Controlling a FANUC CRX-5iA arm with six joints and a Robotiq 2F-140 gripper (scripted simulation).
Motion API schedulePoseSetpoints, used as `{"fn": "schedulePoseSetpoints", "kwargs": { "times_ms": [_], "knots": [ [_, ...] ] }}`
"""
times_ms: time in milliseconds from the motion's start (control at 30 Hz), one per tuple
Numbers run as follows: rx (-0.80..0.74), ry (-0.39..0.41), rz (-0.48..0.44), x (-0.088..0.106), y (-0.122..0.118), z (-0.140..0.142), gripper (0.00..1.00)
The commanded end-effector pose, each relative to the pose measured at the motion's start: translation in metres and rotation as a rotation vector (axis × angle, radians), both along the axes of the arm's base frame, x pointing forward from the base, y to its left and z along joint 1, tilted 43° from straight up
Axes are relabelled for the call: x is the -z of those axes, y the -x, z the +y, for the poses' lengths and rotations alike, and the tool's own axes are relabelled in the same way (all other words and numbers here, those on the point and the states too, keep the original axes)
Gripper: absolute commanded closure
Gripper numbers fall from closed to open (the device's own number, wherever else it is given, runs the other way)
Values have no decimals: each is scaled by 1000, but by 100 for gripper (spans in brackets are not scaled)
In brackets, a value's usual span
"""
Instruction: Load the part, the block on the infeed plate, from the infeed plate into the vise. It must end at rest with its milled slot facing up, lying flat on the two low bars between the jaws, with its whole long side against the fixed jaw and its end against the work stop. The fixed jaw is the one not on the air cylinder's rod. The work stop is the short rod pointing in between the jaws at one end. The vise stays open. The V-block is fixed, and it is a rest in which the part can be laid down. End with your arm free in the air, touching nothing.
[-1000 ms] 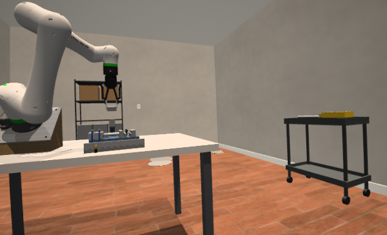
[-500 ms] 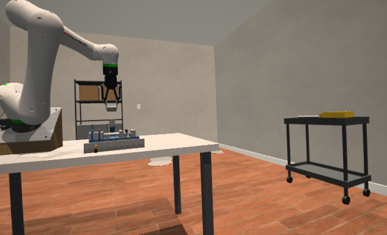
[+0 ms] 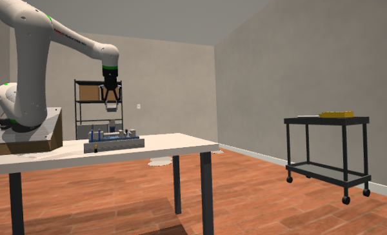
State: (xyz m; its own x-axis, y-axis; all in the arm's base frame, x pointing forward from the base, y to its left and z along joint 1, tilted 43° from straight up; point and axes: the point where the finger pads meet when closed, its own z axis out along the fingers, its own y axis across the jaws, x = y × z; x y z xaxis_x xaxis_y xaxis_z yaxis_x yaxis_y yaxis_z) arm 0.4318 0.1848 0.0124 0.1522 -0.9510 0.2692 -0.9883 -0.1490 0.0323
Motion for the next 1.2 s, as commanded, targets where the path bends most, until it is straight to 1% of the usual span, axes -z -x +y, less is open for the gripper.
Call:
{"fn": "schedulePoseSetpoints", "kwargs": {
  "times_ms": [0, 300, 367, 633, 867, 1167],
  "knots": [
    [0, -40, 7, 0, 0, -1, 100],
    [4, -139, 22, -1, 0, -3, 100],
    [4, -139, 22, -1, 0, -3, 100],
    [6, -205, 32, -1, -1, -5, 100],
    [7, -248, 38, -1, -1, -6, 100],
    [8, -277, 43, -1, -1, -7, 100]
  ]
}}
